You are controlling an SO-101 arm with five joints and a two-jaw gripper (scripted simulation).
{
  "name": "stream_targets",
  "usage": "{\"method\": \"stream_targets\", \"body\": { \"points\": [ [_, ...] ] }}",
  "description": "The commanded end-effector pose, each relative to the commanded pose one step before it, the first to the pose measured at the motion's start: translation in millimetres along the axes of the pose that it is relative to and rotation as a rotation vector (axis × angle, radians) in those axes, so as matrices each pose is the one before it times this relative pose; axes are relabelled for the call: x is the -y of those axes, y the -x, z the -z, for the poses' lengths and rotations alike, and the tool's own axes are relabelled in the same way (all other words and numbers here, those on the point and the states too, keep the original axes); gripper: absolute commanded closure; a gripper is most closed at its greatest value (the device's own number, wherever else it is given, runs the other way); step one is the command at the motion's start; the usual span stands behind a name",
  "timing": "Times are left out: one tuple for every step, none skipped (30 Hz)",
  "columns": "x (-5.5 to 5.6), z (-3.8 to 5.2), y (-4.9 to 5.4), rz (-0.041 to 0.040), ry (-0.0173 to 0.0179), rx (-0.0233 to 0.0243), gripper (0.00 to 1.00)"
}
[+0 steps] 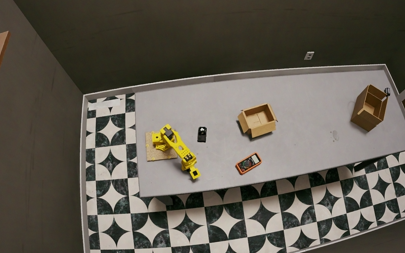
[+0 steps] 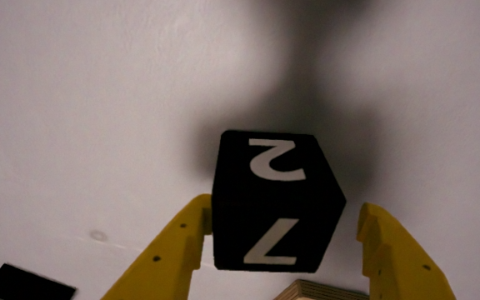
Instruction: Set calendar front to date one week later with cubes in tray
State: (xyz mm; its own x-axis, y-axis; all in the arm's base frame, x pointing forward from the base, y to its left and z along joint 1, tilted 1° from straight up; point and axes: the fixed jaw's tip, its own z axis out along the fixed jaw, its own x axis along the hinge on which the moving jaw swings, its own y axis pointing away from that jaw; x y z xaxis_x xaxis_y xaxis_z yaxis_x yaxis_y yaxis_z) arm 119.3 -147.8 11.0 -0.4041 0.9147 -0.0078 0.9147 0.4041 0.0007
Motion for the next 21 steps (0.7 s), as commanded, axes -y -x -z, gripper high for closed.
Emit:
{"method": "stream_targets", "body": {
  "points": [
    [2.16,-3.809,-3.14,-0.01963,-0.00363,-0.02011,0.68],
    [0.0,0.0,0.0,0.0,0.0,0.0,0.67],
    [0.0,0.0,0.0,0.0,0.0,0.0,0.66],
    [0.0,0.0,0.0,0.0,0.0,0.0,0.66],
    [0.0,0.0,0.0,0.0,0.0,0.0,0.65],
    [0.0,0.0,0.0,0.0,0.0,0.0,0.65],
    [0.0,0.0,0.0,0.0,0.0,0.0,0.65],
    [0.0,0.0,0.0,0.0,0.0,0.0,0.64],
    [0.0,0.0,0.0,0.0,0.0,0.0,0.64],
    [0.0,0.0,0.0,0.0,0.0,0.0,0.64],
    [0.0,0.0,0.0,0.0,0.0,0.0,0.64],
    [0.0,0.0,0.0,0.0,0.0,0.0,0.64],
    [0.0,0.0,0.0,0.0,0.0,0.0,0.64],
    [-0.01,0.024,0.01,0.0,0.0,0.0,0.64],
    [-0.01,0.127,0.03,0.0,0.0,0.0,0.64],
    [-0.02,0.338,0.07,0.0,0.0,0.0,0.64],
    [-0.03,0.603,0.13,0.0,0.0,0.0,0.64],
    [-0.04,0.929,0.19,0.0,0.0,0.0,0.64],
    [-0.06,1.279,0.26,0.0,0.0,0.0,0.64],
    [-0.07,1.652,0.31,0.0,0.0,0.0,0.64],
    [-0.09,2.025,0.35,0.0,0.0,0.0,0.64]
  ]
}}
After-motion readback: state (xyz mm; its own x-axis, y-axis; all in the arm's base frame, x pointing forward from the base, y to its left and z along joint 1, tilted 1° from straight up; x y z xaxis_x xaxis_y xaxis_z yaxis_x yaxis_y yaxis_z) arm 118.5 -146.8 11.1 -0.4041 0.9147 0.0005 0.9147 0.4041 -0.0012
